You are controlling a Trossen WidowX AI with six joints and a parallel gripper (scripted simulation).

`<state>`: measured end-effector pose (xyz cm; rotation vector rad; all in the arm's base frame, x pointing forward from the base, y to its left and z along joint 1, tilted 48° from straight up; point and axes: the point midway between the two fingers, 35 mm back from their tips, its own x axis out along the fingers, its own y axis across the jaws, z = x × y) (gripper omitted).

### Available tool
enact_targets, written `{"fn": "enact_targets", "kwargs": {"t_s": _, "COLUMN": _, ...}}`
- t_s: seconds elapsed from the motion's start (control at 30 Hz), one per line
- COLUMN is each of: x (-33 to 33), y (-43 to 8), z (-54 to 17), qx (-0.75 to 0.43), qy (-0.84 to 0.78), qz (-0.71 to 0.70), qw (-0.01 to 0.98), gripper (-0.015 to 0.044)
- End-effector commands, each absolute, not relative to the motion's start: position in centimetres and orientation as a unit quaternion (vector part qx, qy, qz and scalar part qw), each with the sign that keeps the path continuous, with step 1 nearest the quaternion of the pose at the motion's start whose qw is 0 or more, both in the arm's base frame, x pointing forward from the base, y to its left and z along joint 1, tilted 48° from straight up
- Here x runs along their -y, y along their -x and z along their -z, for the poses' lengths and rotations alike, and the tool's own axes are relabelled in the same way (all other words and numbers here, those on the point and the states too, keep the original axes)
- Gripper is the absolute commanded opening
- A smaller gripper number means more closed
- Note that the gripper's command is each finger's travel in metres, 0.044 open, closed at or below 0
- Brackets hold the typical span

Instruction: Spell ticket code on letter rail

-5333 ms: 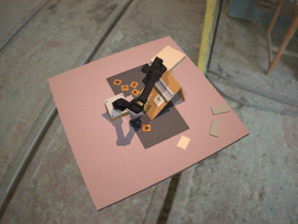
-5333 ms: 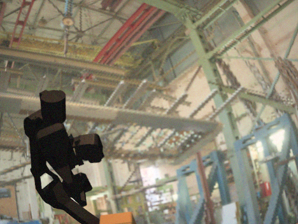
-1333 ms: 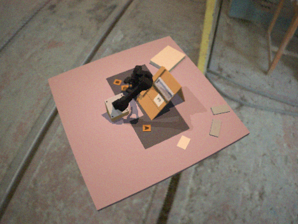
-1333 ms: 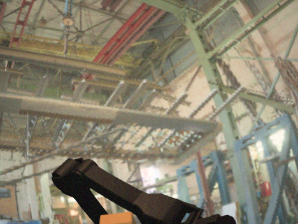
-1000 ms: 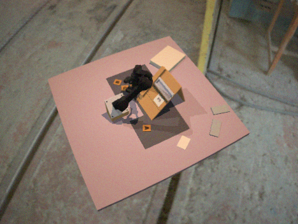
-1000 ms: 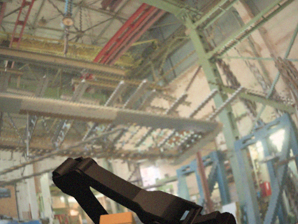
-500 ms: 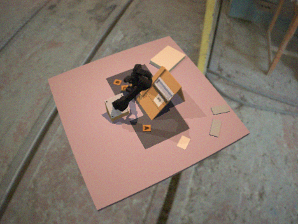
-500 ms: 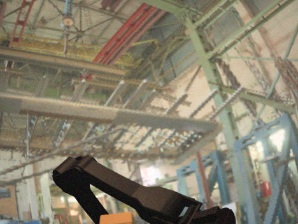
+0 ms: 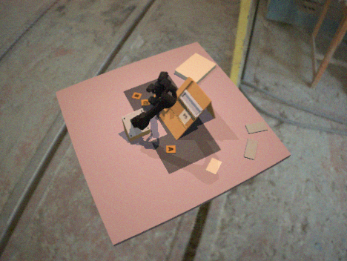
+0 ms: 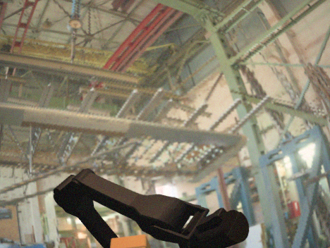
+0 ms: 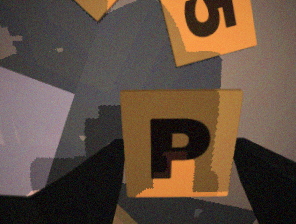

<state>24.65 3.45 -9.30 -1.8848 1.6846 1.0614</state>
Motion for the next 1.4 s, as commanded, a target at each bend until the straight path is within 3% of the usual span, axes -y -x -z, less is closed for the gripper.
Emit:
{"fn": "enact_targets", "kwargs": {"t_s": 0.0, "x": -4.7, "y": -26.0, "z": 8.2, "qx": -0.585, "qy": 0.677, "qz": -0.378, "qw": 0.238, "gripper": 0.0000}}
{"fn": "enact_targets", "kwargs": {"t_s": 1.1, "x": -13.4, "y": -33.3, "z": -6.0, "qx": -0.423, "qy": 0.677, "qz": -0.326, "qw": 0.506, "gripper": 0.0000}}
{"fn": "enact_targets", "kwargs": {"t_s": 1.37, "x": -11.7, "y": -34.7, "z": -9.1, "qx": -0.420, "qy": 0.642, "qz": -0.270, "qw": 0.581, "gripper": 0.0000}}
